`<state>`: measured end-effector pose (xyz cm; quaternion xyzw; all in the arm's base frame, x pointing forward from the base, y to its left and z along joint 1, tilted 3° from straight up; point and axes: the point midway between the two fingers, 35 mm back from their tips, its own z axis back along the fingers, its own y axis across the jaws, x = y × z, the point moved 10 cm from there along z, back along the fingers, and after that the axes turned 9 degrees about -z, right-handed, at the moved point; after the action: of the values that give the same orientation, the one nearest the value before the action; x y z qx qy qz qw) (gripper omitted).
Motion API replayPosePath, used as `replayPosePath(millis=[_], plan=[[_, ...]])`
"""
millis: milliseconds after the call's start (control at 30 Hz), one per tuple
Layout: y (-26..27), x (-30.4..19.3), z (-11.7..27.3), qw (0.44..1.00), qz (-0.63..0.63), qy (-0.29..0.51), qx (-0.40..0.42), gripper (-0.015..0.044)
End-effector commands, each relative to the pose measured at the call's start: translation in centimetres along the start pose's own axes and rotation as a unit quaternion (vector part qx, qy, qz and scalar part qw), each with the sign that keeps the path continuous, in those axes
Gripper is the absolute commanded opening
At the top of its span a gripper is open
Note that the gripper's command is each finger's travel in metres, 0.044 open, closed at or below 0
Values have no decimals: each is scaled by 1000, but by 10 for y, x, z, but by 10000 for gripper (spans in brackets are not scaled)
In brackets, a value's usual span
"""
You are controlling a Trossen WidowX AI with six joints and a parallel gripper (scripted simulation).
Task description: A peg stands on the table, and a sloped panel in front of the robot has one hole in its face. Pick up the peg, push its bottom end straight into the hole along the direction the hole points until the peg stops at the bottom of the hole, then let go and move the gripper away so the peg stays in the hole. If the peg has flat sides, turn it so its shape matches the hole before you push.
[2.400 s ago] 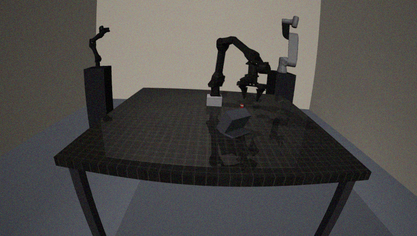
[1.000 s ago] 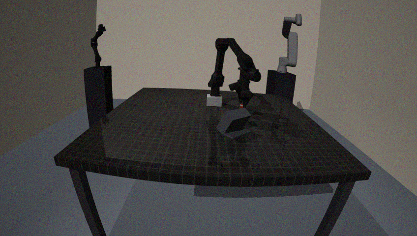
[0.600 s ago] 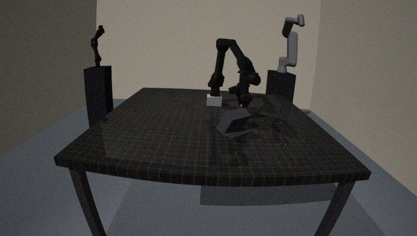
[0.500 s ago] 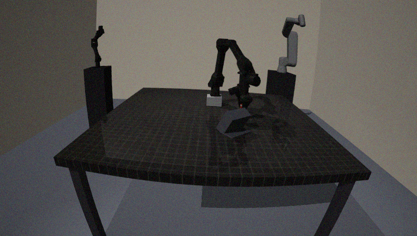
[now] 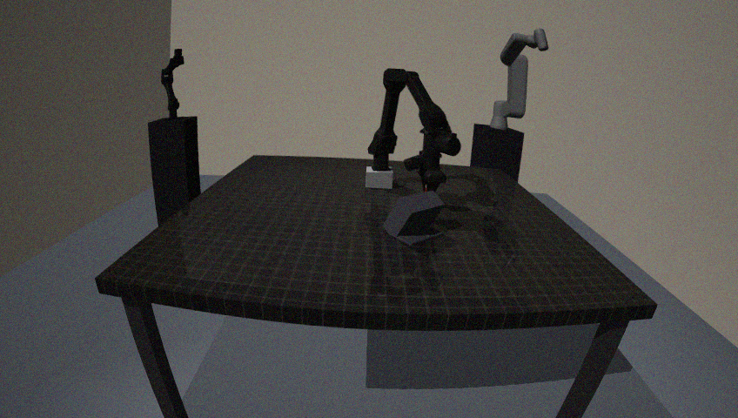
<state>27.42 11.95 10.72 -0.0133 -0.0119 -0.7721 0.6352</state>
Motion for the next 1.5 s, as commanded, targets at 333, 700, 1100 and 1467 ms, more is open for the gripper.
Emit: replayPosePath(millis=[333, 700, 1100, 1467], plan=[[0, 0, 0, 1000, 0, 0, 1, 6], [2, -1, 29, 1000, 0, 1, 0, 0], [0, 1, 79, 1000, 1, 1, 0, 0], [5, 7, 76, 999, 28, 18, 1, 0]])
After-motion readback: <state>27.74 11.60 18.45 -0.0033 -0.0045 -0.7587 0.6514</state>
